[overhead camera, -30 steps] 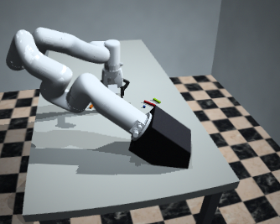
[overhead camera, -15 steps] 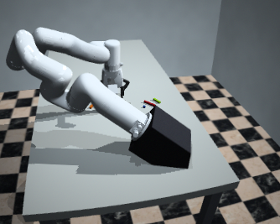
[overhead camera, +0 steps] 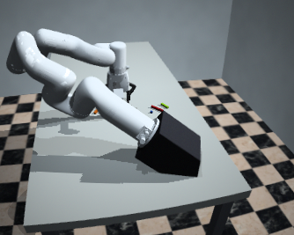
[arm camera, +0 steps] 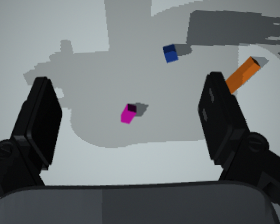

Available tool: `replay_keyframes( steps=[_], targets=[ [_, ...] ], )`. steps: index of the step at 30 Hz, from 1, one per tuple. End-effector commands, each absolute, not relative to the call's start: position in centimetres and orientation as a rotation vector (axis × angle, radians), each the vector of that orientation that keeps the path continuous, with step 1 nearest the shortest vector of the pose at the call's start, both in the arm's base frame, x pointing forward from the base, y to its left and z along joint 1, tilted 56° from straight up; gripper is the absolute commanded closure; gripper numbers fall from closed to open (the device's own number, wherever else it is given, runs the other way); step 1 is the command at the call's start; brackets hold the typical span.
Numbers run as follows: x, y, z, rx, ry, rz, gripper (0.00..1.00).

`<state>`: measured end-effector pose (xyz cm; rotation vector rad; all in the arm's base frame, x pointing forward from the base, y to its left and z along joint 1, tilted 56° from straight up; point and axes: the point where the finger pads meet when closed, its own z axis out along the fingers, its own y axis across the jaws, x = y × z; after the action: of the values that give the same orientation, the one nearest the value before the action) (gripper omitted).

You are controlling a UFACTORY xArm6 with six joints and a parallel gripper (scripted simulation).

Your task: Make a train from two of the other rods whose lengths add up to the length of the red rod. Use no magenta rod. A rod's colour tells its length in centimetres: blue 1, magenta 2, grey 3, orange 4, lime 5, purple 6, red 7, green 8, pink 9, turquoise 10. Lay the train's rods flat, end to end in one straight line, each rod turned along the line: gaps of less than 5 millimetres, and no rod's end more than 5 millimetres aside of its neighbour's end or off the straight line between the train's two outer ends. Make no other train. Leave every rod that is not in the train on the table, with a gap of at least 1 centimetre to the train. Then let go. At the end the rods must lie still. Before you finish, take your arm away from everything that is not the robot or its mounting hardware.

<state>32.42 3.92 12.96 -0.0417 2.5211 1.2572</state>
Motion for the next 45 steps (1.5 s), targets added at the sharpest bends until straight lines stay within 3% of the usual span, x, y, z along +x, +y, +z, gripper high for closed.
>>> replay_keyframes(
  steps=[1, 16, 45],
  targets=[
    [32.5, 3.9, 13.1, -0.042, 2.520, 1.255, 0.00],
    [30.5, 11.0, 22.1, -0.042, 2.518, 1.257, 0.00],
    [30.5, 11.1, 22.2, -0.042, 2.518, 1.257, 0.00]
  ],
)
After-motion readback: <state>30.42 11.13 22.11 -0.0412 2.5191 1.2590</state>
